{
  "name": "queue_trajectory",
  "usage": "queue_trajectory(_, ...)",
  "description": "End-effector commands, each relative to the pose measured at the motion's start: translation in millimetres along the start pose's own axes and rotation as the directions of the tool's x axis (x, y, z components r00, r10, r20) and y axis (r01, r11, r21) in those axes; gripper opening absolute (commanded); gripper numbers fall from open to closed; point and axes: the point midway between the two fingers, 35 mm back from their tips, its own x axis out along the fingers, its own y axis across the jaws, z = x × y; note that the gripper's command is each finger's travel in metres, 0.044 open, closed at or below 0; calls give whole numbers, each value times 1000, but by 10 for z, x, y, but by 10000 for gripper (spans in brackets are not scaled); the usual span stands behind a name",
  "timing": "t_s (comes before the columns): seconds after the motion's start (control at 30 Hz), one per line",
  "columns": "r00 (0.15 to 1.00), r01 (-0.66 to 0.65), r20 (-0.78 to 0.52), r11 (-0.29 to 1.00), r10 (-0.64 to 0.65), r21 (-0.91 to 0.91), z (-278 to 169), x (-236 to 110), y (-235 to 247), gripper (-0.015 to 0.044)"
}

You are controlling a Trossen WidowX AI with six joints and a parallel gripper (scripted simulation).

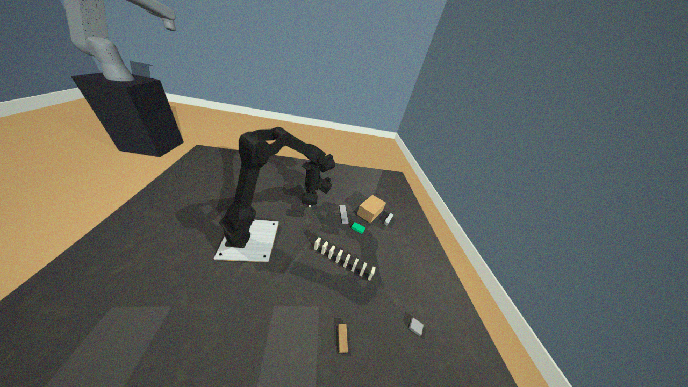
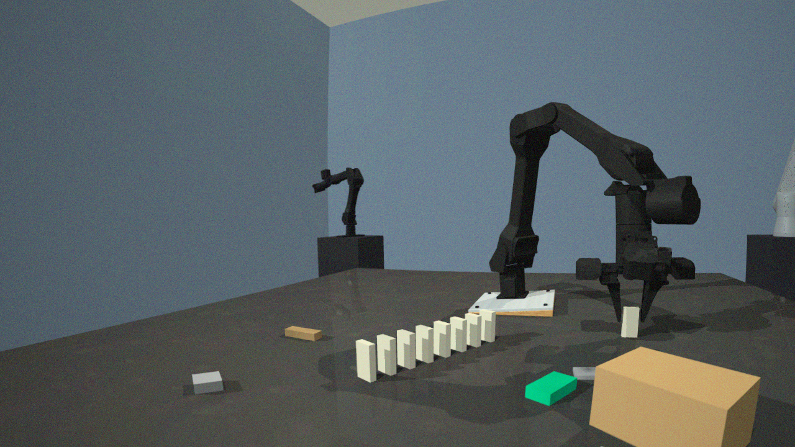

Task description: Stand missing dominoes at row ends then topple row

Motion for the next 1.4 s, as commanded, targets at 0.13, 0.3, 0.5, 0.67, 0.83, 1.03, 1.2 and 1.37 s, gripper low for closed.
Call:
queue_trajectory(0.13,1000,6,2,1000,-6,-4,6,14,-9,107)
queue_trajectory(0.3,1000,6,2,1000,-6,-4,10,-7,-4,107)
queue_trajectory(0.5,1000,2,1,1000,-2,-2,63,-737,67,107)
queue_trajectory(0.67,1000,0,-1,1000,0,0,2,-1339,14,107)
queue_trajectory(0.83,1000,0,-1,1000,0,0,-2,-1361,10,107)
queue_trajectory(1.03,1000,4,3,987,-5,162,264,-1393,-703,107)
queue_trajectory(1.2,1000,12,6,941,-14,339,334,-1403,-1492,107)
queue_trajectory(1.37,1000,20,5,876,-26,482,222,-1388,-2113,107)
